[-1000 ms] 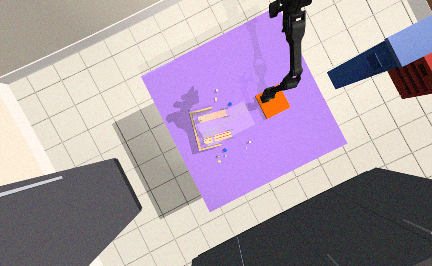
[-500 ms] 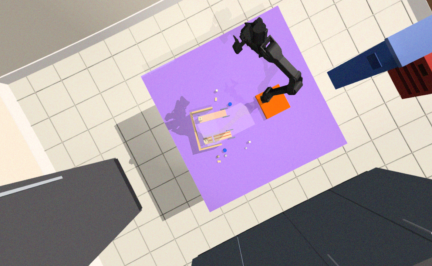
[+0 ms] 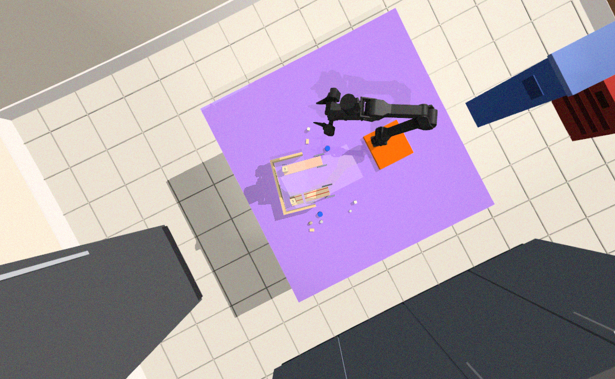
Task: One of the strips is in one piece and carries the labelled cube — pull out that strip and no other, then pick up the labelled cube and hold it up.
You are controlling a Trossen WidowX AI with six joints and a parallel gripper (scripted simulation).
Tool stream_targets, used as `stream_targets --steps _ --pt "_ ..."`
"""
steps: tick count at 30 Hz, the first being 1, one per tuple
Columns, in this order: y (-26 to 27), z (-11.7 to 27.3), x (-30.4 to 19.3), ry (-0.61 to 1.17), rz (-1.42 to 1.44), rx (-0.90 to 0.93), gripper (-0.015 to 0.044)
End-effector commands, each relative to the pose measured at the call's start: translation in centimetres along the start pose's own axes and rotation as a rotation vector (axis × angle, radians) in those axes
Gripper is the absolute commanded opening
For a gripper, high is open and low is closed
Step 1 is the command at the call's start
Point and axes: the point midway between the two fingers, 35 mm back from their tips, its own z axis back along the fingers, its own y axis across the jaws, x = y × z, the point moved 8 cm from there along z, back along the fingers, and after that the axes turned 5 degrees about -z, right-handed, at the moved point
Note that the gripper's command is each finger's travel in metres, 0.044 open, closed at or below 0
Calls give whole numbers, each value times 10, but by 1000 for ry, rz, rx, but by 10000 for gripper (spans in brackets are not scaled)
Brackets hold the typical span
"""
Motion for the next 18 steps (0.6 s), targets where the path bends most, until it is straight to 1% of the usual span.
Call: stream_targets --steps 1,7,11,13,18 --pt "47 5 -26 29 47 183 400" --pt "109 25 -72 84 136 451 400" --pt "140 44 -105 127 199 615 400" --pt "144 48 -110 135 209 641 400" --pt "144 48 -110 135 209 641 400"
